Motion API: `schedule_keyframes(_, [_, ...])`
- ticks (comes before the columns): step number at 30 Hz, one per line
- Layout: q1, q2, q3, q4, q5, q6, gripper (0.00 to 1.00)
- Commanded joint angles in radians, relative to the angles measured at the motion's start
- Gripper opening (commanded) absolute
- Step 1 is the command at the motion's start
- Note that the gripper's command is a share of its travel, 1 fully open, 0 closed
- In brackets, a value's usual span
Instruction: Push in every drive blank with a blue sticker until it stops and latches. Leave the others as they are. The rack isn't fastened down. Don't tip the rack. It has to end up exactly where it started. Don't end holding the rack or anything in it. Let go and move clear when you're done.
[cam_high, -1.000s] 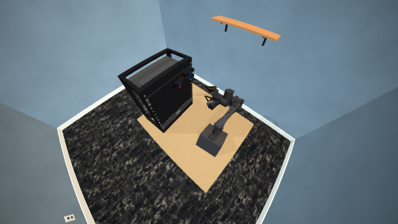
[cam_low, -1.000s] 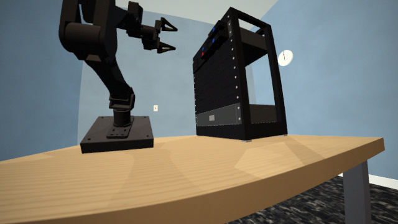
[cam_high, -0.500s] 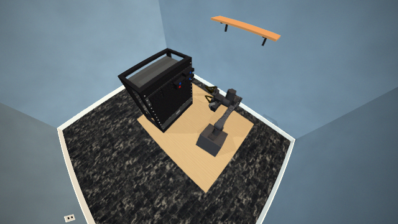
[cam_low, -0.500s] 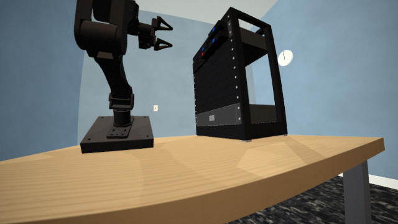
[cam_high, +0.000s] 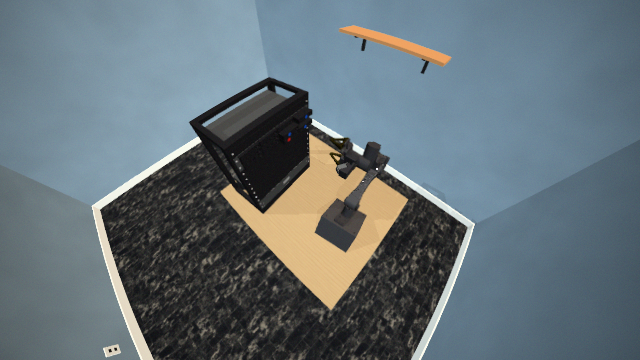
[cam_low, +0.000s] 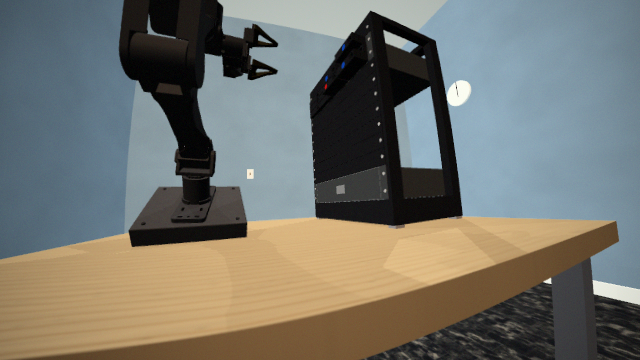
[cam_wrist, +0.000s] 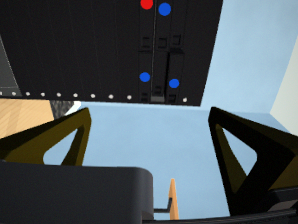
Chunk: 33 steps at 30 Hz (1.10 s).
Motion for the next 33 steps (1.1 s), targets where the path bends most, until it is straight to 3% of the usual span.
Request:
schedule_keyframes(1, [0.007, -0.004, 0.008, 0.04, -0.004, -0.007, 1.0])
schedule_keyframes(15, [-0.094, 0.056, -0.003, 0.084, -0.091, -0.022, 1.0])
schedule_keyframes(16, [-0.12, 0.032, -0.001, 0.1, -0.116, -0.03, 1.0])
schedule_keyframes(23, [-0.286, 0.136, -0.018, 0.188, -0.276, -0.036, 1.0])
schedule_keyframes(30, [-0.479, 0.286, -0.016, 0.365, -0.466, -0.058, 1.0])
schedule_keyframes(32, [-0.479, 0.286, -0.016, 0.365, -0.466, -0.058, 1.0])
schedule_keyframes(33, [-0.506, 0.313, 0.014, 0.433, -0.498, -0.091, 1.0])
